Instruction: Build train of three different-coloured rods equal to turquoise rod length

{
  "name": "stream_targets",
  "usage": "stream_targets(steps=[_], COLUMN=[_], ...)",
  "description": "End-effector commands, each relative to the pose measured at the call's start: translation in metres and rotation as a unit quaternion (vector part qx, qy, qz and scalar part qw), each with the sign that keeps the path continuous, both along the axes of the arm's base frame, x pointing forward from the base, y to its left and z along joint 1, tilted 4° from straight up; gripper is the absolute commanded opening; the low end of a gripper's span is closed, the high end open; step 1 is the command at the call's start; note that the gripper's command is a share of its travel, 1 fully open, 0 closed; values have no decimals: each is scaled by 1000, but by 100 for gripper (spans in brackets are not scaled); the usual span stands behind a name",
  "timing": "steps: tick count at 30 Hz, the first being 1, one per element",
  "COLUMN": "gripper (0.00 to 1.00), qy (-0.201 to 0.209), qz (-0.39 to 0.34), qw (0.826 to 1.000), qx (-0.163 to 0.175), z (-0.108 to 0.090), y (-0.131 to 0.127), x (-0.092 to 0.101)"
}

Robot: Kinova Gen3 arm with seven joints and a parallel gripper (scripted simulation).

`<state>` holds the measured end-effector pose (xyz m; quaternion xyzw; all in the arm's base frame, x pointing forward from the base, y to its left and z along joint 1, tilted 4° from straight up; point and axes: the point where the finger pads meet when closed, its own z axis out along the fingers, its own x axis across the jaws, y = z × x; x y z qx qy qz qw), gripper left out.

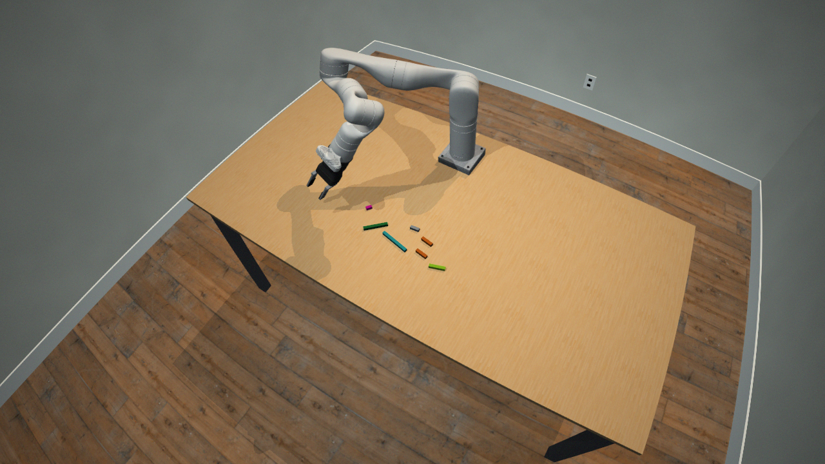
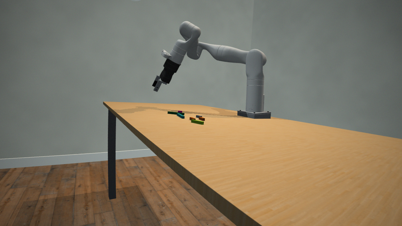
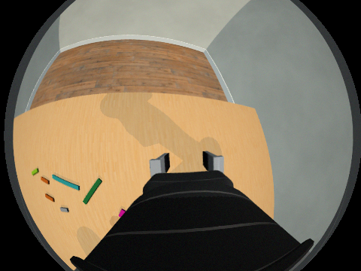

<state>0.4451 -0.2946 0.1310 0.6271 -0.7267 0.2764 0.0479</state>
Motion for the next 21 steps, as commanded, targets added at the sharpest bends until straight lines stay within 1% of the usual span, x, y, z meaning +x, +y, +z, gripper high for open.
stream_targets(steps=[1,7,9,21], gripper=[100,100,100,100], qy=[5,14,14,27], qz=[-26,-69,-69,-139], qw=[999,995,995,980], qx=[23,67,67,143], z=[-8,-21,-21,-38], y=[5,20,20,52], x=[-13,-32,-32,-59])
